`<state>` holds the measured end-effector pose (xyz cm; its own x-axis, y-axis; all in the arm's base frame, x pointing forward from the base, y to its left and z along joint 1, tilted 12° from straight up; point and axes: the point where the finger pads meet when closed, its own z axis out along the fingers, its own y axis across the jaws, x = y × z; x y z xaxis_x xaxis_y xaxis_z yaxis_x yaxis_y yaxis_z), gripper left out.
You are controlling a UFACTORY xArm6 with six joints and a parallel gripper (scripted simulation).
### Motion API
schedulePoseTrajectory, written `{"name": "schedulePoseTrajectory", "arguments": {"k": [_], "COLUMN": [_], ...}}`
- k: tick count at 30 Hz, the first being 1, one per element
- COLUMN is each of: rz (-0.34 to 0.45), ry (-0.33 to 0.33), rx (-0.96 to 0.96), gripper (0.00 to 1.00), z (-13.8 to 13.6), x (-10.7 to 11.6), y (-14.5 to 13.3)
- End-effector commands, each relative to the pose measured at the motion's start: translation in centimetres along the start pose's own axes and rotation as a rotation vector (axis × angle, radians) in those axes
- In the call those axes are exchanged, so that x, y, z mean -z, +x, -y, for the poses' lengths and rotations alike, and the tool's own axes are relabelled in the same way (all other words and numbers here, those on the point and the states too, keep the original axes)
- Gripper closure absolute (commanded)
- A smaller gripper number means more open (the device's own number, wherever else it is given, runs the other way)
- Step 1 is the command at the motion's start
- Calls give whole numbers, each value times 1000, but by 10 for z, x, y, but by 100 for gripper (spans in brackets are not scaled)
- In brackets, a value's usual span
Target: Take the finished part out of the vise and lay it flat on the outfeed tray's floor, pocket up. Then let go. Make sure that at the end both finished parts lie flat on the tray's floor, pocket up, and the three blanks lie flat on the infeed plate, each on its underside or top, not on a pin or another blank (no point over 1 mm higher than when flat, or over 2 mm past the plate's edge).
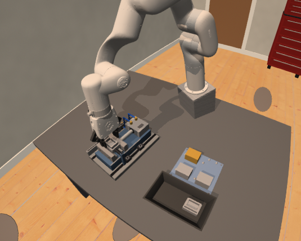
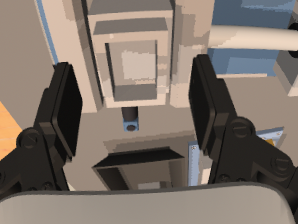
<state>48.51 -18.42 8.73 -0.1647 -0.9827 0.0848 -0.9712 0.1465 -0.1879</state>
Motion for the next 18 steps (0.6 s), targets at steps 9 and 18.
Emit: {"name": "schedulePoseTrajectory", "arguments": {"k": [9,18], "rz": [-1,-1], "ry": [4,4], "rx": [0,0], "gripper": [31,31], "z": [2,2], "x": [-1,-5], "y": [0,0]}}
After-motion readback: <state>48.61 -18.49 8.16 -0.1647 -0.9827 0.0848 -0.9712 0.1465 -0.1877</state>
